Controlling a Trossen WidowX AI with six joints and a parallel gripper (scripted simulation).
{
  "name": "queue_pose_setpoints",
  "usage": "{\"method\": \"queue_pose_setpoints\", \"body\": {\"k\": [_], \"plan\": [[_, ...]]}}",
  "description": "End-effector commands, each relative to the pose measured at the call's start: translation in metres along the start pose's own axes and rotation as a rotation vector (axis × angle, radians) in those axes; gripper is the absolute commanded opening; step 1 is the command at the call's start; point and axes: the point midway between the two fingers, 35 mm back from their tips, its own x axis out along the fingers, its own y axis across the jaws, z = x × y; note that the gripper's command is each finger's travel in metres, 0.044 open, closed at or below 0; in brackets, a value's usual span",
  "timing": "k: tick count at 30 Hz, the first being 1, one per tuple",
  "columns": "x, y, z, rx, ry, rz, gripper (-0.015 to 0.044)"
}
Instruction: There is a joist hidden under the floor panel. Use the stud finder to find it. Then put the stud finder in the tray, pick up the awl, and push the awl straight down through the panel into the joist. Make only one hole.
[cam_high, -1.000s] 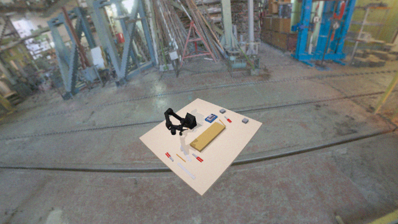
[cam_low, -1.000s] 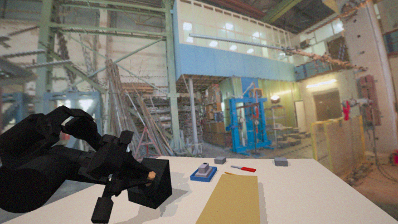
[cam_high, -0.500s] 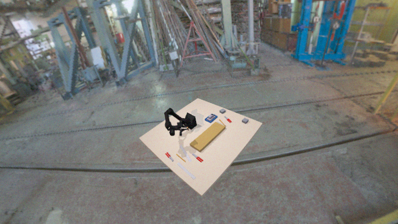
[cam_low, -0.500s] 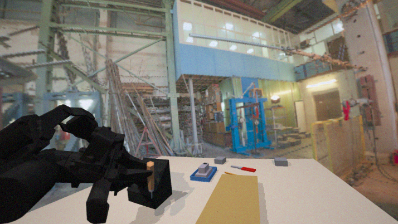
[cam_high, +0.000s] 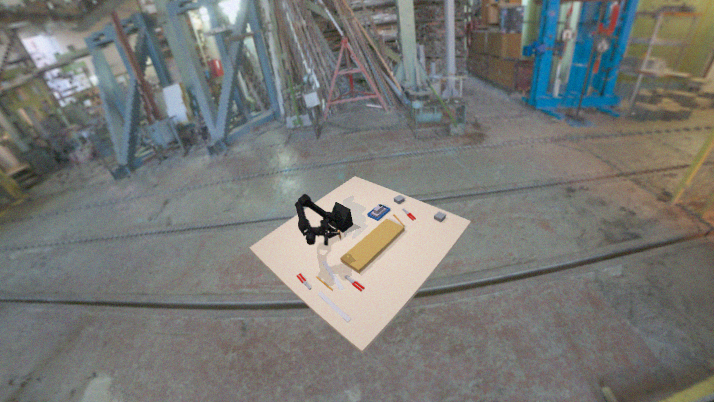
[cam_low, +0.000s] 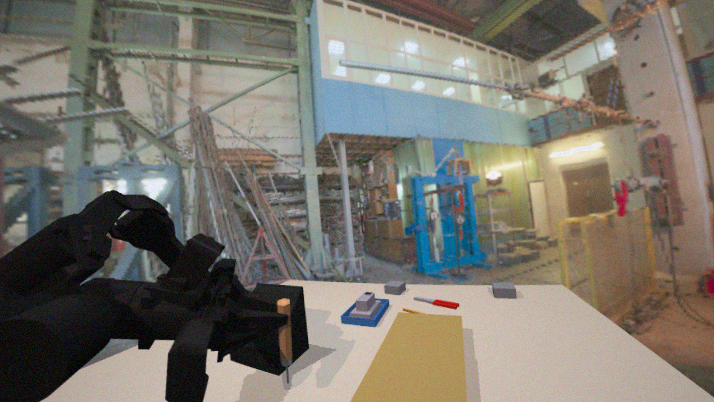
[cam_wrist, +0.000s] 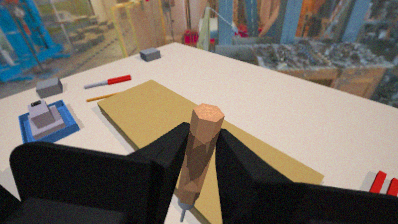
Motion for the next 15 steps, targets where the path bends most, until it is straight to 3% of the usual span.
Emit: {"method": "queue_pose_setpoints", "body": {"k": [1,15], "plan": [[0.021,-0.007,-0.01,-0.021,0.036,-0.017,0.0],[0.085,-0.029,-0.025,-0.12,0.119,-0.178,0.0]]}}
